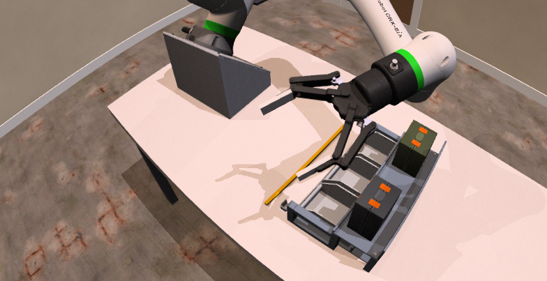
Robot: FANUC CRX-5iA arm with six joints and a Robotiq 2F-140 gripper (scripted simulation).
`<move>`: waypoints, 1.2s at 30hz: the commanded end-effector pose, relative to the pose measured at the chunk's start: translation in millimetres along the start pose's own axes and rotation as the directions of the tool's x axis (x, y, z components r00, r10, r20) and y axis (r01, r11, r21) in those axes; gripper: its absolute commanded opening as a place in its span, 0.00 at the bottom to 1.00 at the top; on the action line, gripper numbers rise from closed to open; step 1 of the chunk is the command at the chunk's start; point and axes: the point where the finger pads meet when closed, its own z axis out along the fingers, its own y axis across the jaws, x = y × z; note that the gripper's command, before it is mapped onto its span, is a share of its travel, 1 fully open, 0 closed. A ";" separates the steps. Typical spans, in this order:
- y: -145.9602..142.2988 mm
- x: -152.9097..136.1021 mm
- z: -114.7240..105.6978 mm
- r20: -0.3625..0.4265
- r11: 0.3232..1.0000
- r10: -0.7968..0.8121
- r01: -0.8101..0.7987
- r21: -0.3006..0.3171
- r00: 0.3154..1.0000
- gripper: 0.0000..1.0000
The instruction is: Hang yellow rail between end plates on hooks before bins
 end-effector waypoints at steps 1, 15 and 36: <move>0.0 -0.3 0.0 0.000 1.000 0.001 -0.001 0.000 1.000 1.00; 0.0 -0.3 0.0 0.000 1.000 0.001 -0.001 0.000 1.000 1.00; -17.6 8.2 -67.1 -0.078 0.963 0.260 -0.264 -0.053 0.963 1.00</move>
